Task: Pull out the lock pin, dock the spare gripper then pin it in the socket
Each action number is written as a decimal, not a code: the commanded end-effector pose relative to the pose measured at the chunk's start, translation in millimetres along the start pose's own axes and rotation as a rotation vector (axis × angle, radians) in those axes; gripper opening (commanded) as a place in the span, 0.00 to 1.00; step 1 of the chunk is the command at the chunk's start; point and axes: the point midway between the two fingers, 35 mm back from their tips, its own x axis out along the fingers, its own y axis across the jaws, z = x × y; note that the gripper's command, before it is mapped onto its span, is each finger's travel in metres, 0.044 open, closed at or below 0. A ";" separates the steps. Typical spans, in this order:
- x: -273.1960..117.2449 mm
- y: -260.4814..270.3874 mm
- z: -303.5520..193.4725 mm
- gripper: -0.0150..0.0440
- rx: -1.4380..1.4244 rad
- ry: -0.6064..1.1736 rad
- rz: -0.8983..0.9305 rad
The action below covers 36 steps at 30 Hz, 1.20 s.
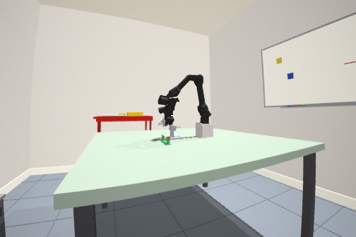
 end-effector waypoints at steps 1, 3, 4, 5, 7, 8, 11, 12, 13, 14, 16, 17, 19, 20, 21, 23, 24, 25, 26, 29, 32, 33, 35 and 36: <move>-8.4 -0.5 -1.9 0.25 -0.119 0.005 -0.043; -11.9 0.5 -6.7 0.25 -0.201 0.021 -0.065; -13.7 0.9 -9.0 0.25 -0.242 0.029 -0.076; -15.5 1.2 -11.3 0.25 -0.282 0.037 -0.087; -19.2 1.7 -15.8 0.25 -0.364 0.053 -0.109; -21.2 2.4 -18.1 0.25 -0.408 0.061 -0.122; -27.3 4.0 -24.7 0.25 -0.539 0.087 -0.158; -29.4 4.4 -26.8 0.25 -0.583 0.095 -0.171; -31.6 4.8 -28.8 0.25 -0.626 0.104 -0.183; -33.7 5.1 -30.7 0.25 -0.670 0.113 -0.196; -38.2 5.6 -34.5 0.25 -0.758 0.131 -0.221; -40.5 5.9 -36.2 0.25 -0.802 0.141 -0.233; -45.3 6.2 -39.6 0.25 -0.891 0.160 -0.259; -47.7 6.3 -41.2 0.25 -0.935 0.170 -0.272; -50.1 6.4 -42.7 0.25 -0.979 0.180 -0.285; -55.1 6.5 -45.5 0.25 -1.067 0.200 -0.311; -57.7 6.5 -46.8 0.25 -1.111 0.211 -0.324; -60.3 6.5 -48.1 0.25 -1.155 0.221 -0.337; -62.9 6.5 -49.3 0.25 -1.199 0.232 -0.351; -71.2 6.1 -52.2 0.25 -1.327 0.263 -0.394; -79.8 5.5 -54.4 0.25 -1.453 0.294 -0.440; -82.7 5.4 -55.1 0.25 -1.495 0.305 -0.455; -88.2 5.1 -56.1 0.25 -1.571 0.326 -0.484; -89.7 5.1 -56.3 0.25 -1.591 0.331 -0.492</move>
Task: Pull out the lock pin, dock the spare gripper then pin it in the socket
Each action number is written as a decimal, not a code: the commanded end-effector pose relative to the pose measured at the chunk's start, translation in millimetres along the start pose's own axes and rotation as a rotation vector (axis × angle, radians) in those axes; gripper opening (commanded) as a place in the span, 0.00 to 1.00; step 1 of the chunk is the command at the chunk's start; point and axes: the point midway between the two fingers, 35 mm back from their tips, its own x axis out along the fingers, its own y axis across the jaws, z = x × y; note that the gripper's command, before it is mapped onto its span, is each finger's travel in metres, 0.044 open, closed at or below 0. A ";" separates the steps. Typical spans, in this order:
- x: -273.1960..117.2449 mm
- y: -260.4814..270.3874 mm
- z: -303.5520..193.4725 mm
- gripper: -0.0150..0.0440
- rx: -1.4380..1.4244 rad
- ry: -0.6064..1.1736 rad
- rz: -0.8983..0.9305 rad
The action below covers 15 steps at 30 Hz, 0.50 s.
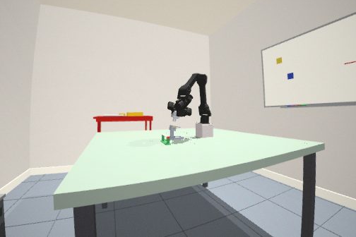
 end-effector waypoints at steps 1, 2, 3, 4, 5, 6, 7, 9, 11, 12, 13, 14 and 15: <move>-6.2 -3.2 -5.1 0.25 -0.074 0.028 -0.036; -6.2 -3.2 -5.1 0.25 -0.074 0.028 -0.036; -6.2 -3.2 -5.1 0.25 -0.074 0.028 -0.036; -6.2 -3.2 -5.1 0.25 -0.074 0.028 -0.036; -5.9 -3.2 -4.7 0.25 -0.075 0.029 -0.036; -5.1 -3.3 -3.7 0.25 -0.076 0.029 -0.036; -4.1 -3.5 -2.4 0.25 -0.078 0.029 -0.037; -1.2 -3.9 1.5 0.25 -0.083 0.030 -0.037; 0.5 -4.0 3.6 0.25 -0.086 0.030 -0.037; 0.8 -3.9 4.2 0.25 -0.086 0.031 -0.037; 1.3 -3.7 5.1 0.25 -0.087 0.031 -0.037; 2.1 -3.3 6.3 0.25 -0.087 0.031 -0.037; 2.8 -3.1 7.6 0.25 -0.088 0.031 -0.037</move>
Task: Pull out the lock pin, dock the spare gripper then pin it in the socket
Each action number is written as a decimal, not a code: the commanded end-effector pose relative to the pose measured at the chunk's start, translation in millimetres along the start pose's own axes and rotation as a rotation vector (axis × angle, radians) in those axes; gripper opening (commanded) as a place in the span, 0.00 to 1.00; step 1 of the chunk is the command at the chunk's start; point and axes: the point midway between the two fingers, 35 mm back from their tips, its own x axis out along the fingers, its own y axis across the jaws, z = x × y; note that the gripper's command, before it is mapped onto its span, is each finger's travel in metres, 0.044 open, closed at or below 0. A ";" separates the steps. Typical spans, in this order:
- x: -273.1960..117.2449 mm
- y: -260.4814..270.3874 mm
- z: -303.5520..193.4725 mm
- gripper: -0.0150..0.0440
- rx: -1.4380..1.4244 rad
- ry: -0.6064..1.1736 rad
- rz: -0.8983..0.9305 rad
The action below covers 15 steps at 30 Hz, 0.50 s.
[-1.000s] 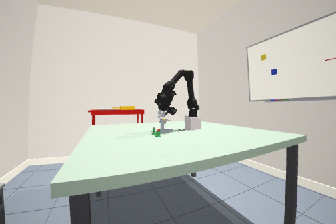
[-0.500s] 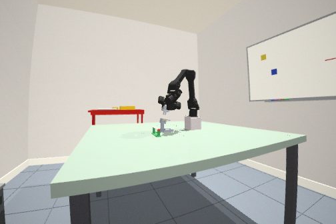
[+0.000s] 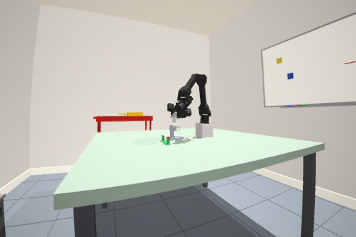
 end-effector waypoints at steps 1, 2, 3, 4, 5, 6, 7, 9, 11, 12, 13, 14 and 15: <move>1.8 -0.8 1.4 0.25 -0.005 0.009 -0.011; 2.6 -0.6 2.7 0.25 -0.006 0.009 -0.011; 3.5 -0.4 4.1 0.25 -0.007 0.009 -0.011; 4.3 -0.2 5.4 0.25 -0.007 0.009 -0.011; 5.2 -0.1 6.7 0.25 -0.007 0.009 -0.011; 6.0 0.0 8.0 0.25 -0.008 0.009 -0.011; 6.8 0.0 9.3 0.25 -0.008 0.009 -0.011; 8.5 0.0 11.9 0.25 -0.008 0.009 -0.011; 10.0 -0.2 14.6 0.25 -0.008 0.009 -0.011; 10.8 -0.2 15.9 0.25 -0.008 0.009 -0.011; 11.6 -0.3 17.3 0.25 -0.008 0.009 -0.011; 12.3 -0.3 18.6 0.25 -0.008 0.009 -0.011; 13.1 -0.4 20.0 0.25 -0.008 0.009 -0.011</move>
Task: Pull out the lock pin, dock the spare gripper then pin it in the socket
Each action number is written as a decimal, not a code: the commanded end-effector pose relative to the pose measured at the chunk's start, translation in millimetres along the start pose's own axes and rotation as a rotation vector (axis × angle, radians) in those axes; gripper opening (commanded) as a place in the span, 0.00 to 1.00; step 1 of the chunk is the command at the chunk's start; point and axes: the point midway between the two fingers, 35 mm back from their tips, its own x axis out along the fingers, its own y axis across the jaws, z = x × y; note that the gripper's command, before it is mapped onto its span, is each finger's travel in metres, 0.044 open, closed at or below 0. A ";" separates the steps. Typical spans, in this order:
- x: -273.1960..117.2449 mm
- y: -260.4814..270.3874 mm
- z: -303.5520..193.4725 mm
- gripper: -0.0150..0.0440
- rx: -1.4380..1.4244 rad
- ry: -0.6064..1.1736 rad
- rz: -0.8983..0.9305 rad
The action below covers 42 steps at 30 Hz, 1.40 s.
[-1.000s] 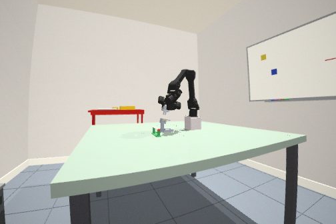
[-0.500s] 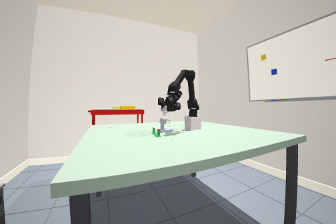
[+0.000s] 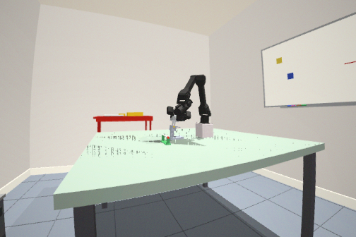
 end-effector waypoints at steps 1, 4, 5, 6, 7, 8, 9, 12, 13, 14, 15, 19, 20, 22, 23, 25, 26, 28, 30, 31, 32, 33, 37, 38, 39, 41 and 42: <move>2.3 -1.2 1.9 0.25 -0.003 0.009 -0.010; 4.6 -1.4 5.9 0.25 -0.003 0.009 -0.010; 5.4 -1.4 7.3 0.25 -0.003 0.009 -0.010; 6.2 -1.4 8.7 0.25 -0.003 0.009 -0.010; 7.0 -1.4 10.0 0.25 -0.003 0.009 -0.010; 7.8 -1.4 11.4 0.25 -0.003 0.009 -0.010; 8.6 -1.4 12.7 0.25 -0.003 0.009 -0.010; 11.1 -1.4 16.8 0.25 -0.003 0.009 -0.010; 11.9 -1.4 18.2 0.25 -0.003 0.009 -0.010; 12.7 -1.4 19.5 0.25 -0.003 0.009 -0.010; 13.5 -1.4 20.9 0.25 -0.003 0.009 -0.010; 16.7 -1.4 26.2 0.25 -0.003 0.009 -0.010; 17.4 -1.4 27.4 0.25 -0.003 0.009 -0.010; 18.6 -1.4 29.5 0.25 -0.003 0.009 -0.009; 18.9 -1.4 30.0 0.25 -0.003 0.009 -0.009; 17.4 -0.2 27.1 0.25 -0.006 0.010 -0.003; 17.4 -0.2 27.1 0.25 -0.006 0.010 -0.003; 17.4 -0.2 27.1 0.25 -0.006 0.010 -0.003; 17.4 -0.2 27.1 0.25 -0.006 0.010 -0.003; 17.4 -0.2 27.1 0.25 -0.006 0.010 -0.003; 17.4 -0.2 27.1 0.25 -0.006 0.010 -0.003; 17.4 -0.2 27.1 0.25 -0.006 0.010 -0.003; 17.4 -0.2 27.1 0.43 -0.006 0.010 -0.003; 17.4 -0.2 27.1 0.48 -0.006 0.010 -0.003; 17.4 -0.2 27.1 0.52 -0.006 0.010 -0.003; 17.4 -0.2 27.1 0.61 -0.006 0.010 -0.003; 17.4 -0.2 27.1 0.65 -0.006 0.010 -0.003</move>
